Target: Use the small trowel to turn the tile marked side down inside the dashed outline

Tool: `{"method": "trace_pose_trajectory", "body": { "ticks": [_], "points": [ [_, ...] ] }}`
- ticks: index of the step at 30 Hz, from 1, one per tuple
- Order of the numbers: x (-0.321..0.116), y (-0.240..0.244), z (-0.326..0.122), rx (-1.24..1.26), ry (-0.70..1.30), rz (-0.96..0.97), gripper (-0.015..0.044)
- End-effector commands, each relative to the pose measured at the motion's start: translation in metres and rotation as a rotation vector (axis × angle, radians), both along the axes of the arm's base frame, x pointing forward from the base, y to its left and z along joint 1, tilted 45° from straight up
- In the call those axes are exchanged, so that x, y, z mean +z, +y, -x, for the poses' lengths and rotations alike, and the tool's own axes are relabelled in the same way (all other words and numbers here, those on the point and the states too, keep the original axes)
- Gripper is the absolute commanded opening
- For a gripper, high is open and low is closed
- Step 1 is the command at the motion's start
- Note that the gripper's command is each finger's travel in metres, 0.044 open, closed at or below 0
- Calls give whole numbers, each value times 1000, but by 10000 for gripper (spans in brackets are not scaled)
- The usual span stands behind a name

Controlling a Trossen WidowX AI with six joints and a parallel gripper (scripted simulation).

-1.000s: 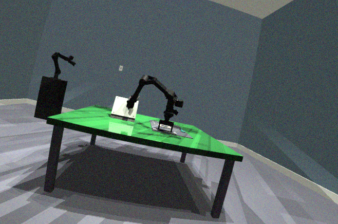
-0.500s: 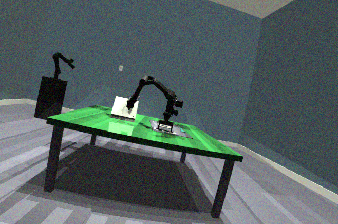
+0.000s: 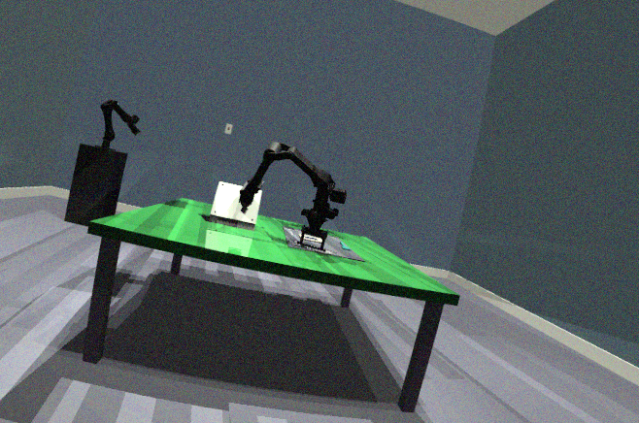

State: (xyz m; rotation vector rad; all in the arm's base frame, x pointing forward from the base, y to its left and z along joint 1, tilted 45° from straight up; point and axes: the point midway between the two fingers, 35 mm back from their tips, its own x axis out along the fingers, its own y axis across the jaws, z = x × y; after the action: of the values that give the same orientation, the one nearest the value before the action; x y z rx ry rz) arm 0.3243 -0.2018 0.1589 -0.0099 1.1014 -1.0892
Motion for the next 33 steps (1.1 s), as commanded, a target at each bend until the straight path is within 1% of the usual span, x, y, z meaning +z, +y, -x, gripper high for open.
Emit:
{"method": "trace_pose_trajectory", "body": {
  "ticks": [1, 13, 19, 24, 25, 33],
  "points": [
    [-1, -2, 1, -81, -75, -2, 130],
    [-1, -2, 1, -329, -324, -9, 130],
    [-1, -2, 1, -343, -338, -10, 130],
    [-1, -2, 1, -343, -338, -10, 261],
    [-1, -2, 1, -343, -338, -10, 270],
    [-1, -2, 1, -343, -338, -10, 270]
  ]
}}
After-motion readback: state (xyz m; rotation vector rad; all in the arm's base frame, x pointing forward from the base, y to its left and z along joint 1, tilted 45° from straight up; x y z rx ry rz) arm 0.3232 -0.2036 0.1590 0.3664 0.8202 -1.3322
